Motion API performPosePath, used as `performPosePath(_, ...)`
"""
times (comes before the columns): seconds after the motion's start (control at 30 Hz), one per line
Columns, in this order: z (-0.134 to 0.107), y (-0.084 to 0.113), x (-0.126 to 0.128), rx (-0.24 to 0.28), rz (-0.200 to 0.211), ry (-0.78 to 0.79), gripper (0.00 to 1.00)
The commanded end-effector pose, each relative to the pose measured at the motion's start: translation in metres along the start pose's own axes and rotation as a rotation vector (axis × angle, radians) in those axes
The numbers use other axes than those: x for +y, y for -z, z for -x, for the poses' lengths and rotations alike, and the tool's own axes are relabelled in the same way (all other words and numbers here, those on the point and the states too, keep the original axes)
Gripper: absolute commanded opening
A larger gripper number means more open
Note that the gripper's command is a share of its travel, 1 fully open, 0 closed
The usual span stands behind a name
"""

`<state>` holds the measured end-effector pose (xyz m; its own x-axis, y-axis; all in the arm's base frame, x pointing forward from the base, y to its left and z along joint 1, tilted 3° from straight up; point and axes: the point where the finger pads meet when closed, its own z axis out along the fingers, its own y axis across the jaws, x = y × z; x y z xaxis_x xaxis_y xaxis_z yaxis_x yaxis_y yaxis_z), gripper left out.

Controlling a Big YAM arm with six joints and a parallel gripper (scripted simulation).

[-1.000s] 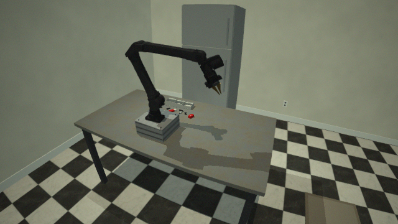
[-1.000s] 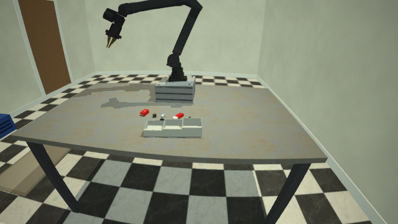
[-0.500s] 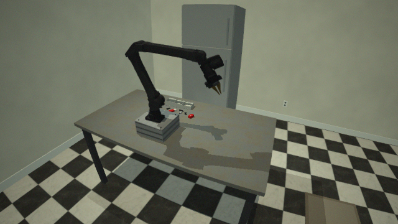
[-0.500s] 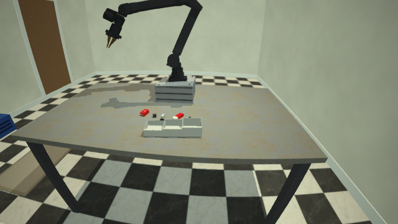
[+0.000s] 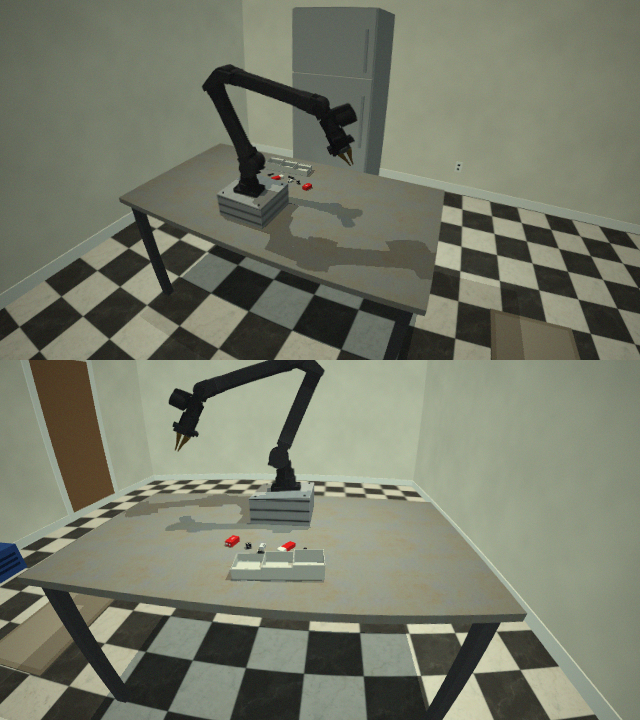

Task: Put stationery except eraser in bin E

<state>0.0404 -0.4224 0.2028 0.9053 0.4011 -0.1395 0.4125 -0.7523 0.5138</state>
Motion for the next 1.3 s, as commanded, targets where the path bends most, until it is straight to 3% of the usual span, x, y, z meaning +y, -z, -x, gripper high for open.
performPosePath(0.0,0.004,-0.027,-0.002,-0.006,0.018,0.013,0.08)
performPosePath(0.17,0.002,-0.063,-0.024,-0.008,0.017,0.009,0.08)
performPosePath(0.23,0.002,-0.063,-0.024,-0.008,0.017,0.009,0.08)
performPosePath(0.27,-0.014,-0.053,-0.019,0.007,0.042,0.078,0.08)
performPosePath(0.3,-0.014,-0.042,0.005,0.017,0.047,0.123,0.08)
performPosePath(0.33,-0.024,-0.05,0.002,0.043,0.013,0.164,0.08)
performPosePath(0.4,-0.038,-0.048,0.004,0.039,0.015,0.169,0.08)
performPosePath(0.43,-0.043,-0.054,-0.012,0.049,-0.013,0.168,0.08)
performPosePath(0.57,-0.074,-0.051,0.005,0.089,-0.008,0.308,0.08)
performPosePath(0.7,-0.109,-0.049,0.006,0.136,-0.022,0.448,0.08)
performPosePath(0.73,-0.115,-0.055,-0.011,0.147,-0.05,0.448,0.08)
performPosePath(0.8,-0.115,-0.055,-0.011,0.147,-0.05,0.448,0.08)
performPosePath(0.87,-0.13,-0.047,0.004,0.167,-0.03,0.542,0.08)
performPosePath(1.27,-0.226,-0.031,-0.013,0.285,-0.051,0.924,0.08)
